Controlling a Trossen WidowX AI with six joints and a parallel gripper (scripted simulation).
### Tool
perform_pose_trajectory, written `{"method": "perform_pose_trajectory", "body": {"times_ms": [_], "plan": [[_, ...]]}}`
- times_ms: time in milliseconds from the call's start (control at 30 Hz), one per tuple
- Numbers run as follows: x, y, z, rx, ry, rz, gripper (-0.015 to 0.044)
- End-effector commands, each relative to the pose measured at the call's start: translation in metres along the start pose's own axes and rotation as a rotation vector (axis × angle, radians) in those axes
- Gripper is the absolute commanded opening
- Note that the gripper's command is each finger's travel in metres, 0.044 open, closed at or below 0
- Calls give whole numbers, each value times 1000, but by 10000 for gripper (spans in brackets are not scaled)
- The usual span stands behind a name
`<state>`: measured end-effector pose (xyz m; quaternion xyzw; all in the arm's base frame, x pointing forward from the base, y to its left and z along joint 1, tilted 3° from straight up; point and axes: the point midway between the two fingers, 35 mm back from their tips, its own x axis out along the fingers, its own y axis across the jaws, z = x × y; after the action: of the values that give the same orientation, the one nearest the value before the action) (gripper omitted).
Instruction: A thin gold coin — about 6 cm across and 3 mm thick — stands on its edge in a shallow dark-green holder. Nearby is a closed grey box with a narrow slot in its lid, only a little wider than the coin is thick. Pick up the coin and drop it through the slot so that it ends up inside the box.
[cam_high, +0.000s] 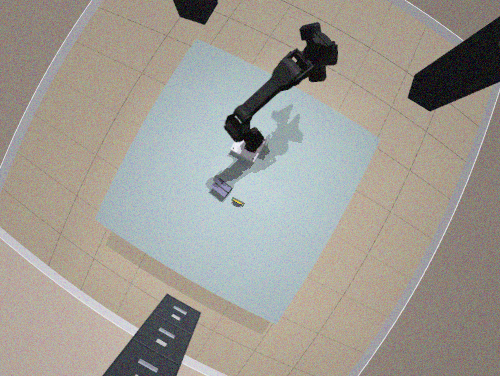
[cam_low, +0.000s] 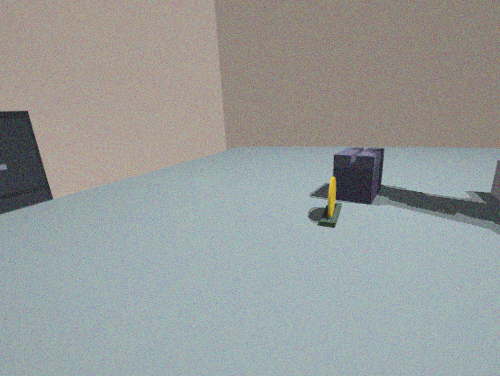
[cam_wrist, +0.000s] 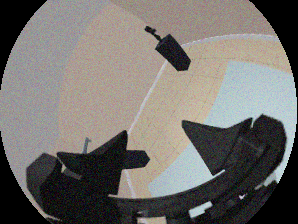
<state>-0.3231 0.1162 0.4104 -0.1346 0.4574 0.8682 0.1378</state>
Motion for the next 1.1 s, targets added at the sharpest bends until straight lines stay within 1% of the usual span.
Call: {"method": "perform_pose_trajectory", "body": {"times_ms": [0,133,267,467,667,733,867,1067], "plan": [[0,-1,1,-1,-2,-3,374],[0,-32,17,-13,-39,-87,269],[-8,-93,46,-26,-97,-252,164],[-45,-187,82,-63,-156,-509,161],[-107,-271,98,-70,-172,-752,161],[-128,-288,99,-62,-187,-806,161],[-156,-315,96,-51,-179,-889,161],[-226,-379,74,-4,-94,-1082,161]]}}
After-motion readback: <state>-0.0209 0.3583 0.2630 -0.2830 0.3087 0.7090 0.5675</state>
